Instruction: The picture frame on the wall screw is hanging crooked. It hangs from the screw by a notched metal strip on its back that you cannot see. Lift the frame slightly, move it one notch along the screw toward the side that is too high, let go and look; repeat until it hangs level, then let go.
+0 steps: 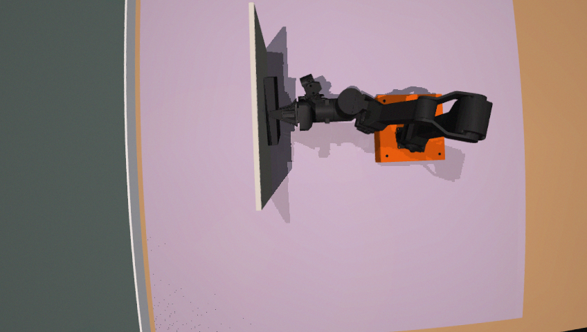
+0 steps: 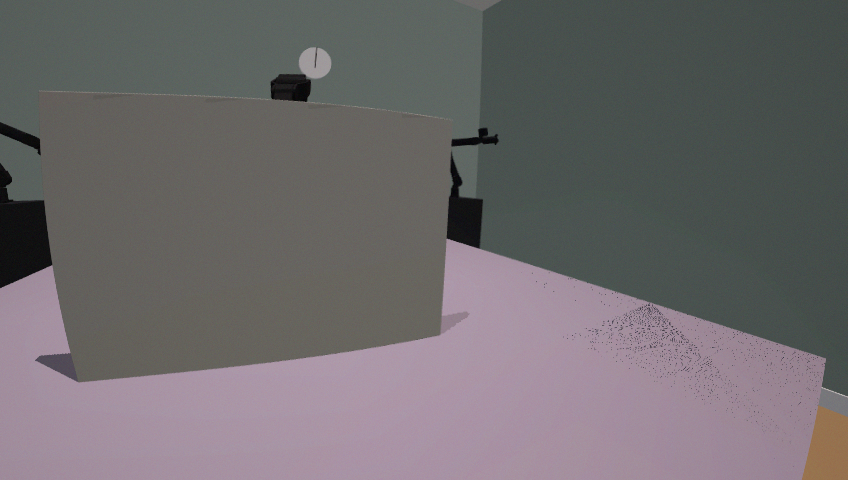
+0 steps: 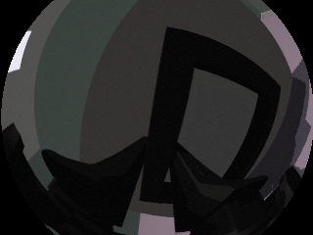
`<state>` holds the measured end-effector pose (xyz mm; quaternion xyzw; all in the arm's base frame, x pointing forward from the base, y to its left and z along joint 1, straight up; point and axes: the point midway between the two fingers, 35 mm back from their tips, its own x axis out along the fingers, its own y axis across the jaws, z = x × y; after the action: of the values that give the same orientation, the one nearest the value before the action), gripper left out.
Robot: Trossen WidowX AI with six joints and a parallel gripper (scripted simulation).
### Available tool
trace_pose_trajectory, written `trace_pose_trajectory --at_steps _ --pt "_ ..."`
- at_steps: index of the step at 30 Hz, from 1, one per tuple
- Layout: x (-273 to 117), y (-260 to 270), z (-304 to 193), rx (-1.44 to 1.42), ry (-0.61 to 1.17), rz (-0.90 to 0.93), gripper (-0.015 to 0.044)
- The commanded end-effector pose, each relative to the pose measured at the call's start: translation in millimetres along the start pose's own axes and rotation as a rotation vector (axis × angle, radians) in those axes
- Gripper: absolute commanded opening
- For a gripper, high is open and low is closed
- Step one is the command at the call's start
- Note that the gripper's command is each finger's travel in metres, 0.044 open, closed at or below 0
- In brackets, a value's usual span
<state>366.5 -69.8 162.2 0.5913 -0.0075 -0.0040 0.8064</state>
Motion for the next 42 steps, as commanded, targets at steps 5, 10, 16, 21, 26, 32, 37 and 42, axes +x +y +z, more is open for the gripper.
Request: trace_pose_trajectory --at_steps 5,10,16,21,26,32,37,42 --pt "0.1 2.4 1.5 0.001 -0.007 0.009 0.0" --pt "0.1 2.6 1.8 0.001 -0.007 0.009 0.0" --pt "0.1 3.1 2.5 0.001 -0.007 0.009 0.0" --pt "0.1 3.8 2.9 0.001 -0.007 0.009 0.0" --pt "0.1 3.9 3.5 0.001 -0.007 0.009 0.0" --pt "0.1 3.9 4.1 0.001 -0.007 0.009 0.0" --pt "0.1 3.9 4.6 0.001 -0.007 0.009 0.0" --pt "0.0 3.9 6.8 0.001 -0.007 0.009 0.0"
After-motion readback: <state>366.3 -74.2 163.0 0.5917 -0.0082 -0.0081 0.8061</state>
